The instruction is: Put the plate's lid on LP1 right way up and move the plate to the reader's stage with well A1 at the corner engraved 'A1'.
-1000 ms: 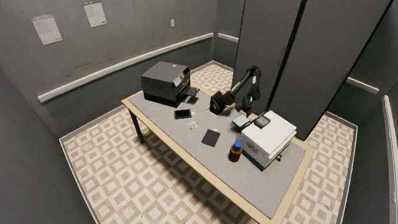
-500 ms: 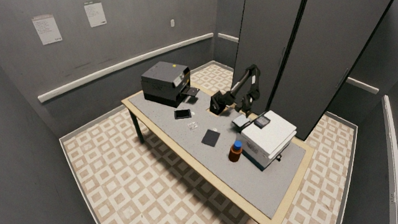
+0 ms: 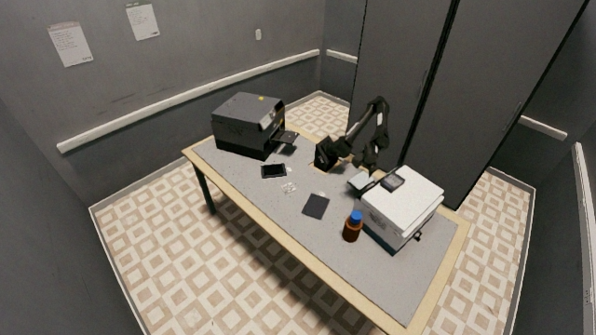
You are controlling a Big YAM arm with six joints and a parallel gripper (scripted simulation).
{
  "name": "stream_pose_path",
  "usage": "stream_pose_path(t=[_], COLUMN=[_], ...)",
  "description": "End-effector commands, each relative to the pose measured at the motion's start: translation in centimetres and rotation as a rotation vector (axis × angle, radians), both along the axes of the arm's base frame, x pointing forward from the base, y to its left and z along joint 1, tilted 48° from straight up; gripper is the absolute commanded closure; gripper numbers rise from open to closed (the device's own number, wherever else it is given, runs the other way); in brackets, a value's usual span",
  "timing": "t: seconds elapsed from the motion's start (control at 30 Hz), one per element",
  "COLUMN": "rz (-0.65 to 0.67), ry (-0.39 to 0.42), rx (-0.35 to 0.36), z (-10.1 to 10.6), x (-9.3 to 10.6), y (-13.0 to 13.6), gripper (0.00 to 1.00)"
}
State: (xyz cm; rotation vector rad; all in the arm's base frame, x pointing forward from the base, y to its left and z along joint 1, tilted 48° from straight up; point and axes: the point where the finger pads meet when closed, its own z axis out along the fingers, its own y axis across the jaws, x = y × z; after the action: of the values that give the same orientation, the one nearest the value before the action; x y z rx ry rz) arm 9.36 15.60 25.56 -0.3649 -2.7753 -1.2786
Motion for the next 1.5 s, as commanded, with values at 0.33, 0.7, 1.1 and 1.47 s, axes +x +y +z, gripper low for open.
stream_pose_path(t=[0.33,0.7,1.1,1.47], rz=[-0.008,0.012,0.002,-0.007], ry=[-0.001,-0.032,-0.029,0.019], rx=[0.002,0.015,0.01,-0.006], z=[-0.2,1.0,1.0,-1.2], x=[0.0,0.1,0.3,0.0], y=[0.1,0.6,0.8,0.7], gripper=[0.0,0.0,0.0,0.0])
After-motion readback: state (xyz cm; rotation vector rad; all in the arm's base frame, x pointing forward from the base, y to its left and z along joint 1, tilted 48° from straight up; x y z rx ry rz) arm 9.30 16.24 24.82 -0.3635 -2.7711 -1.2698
